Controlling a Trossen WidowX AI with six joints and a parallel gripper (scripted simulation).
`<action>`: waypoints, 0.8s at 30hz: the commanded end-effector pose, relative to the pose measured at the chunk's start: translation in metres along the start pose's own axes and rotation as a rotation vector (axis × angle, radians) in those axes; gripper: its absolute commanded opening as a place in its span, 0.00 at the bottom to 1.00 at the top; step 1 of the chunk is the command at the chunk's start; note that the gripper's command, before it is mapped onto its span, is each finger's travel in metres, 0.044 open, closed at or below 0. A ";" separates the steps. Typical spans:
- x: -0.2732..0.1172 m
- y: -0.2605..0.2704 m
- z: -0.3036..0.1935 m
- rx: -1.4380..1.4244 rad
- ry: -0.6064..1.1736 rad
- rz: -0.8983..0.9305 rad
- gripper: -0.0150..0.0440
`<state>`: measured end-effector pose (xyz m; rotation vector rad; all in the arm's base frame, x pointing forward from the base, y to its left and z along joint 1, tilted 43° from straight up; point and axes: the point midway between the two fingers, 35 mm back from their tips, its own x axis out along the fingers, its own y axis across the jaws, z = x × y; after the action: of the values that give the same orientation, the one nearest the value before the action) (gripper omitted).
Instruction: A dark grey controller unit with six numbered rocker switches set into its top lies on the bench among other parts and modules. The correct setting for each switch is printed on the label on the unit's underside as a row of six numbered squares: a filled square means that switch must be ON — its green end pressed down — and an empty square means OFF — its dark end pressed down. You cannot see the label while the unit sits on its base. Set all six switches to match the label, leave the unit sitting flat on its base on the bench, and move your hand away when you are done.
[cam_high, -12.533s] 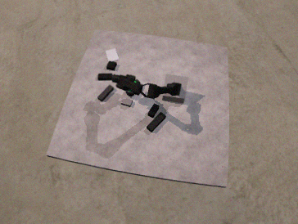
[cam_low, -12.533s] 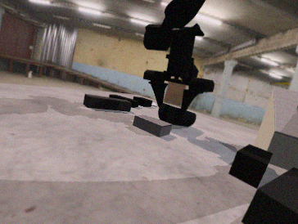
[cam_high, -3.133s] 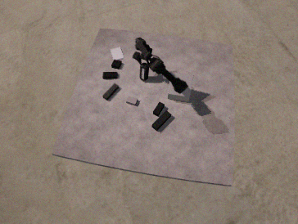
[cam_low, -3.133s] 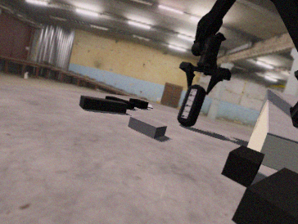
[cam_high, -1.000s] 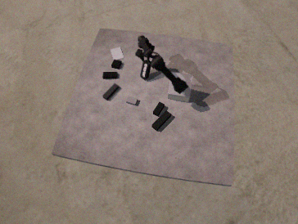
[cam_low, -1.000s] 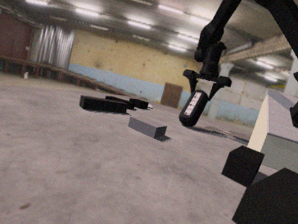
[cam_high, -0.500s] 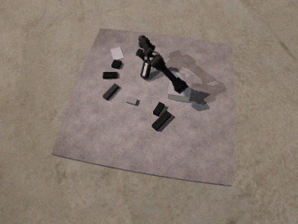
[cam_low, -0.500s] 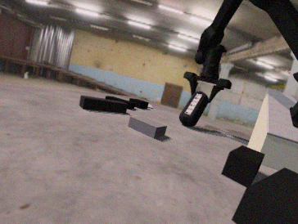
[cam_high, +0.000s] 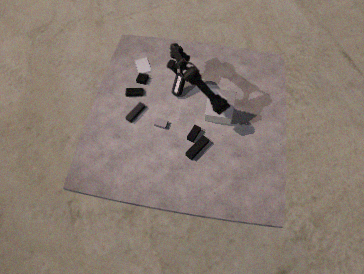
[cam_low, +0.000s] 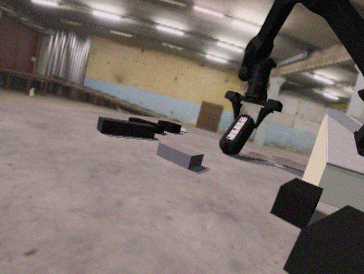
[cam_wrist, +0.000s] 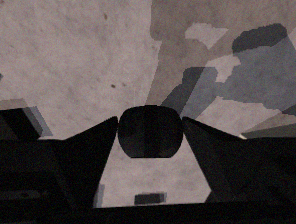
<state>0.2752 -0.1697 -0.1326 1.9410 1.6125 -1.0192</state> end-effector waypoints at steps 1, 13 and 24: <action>0.009 -0.002 0.000 -0.002 0.013 -0.018 0.83; 0.016 -0.002 0.007 -0.002 0.013 -0.017 0.83; 0.023 -0.002 0.012 -0.002 0.013 -0.017 0.83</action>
<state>0.2721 -0.1694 -0.1524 1.9378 1.6117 -1.0229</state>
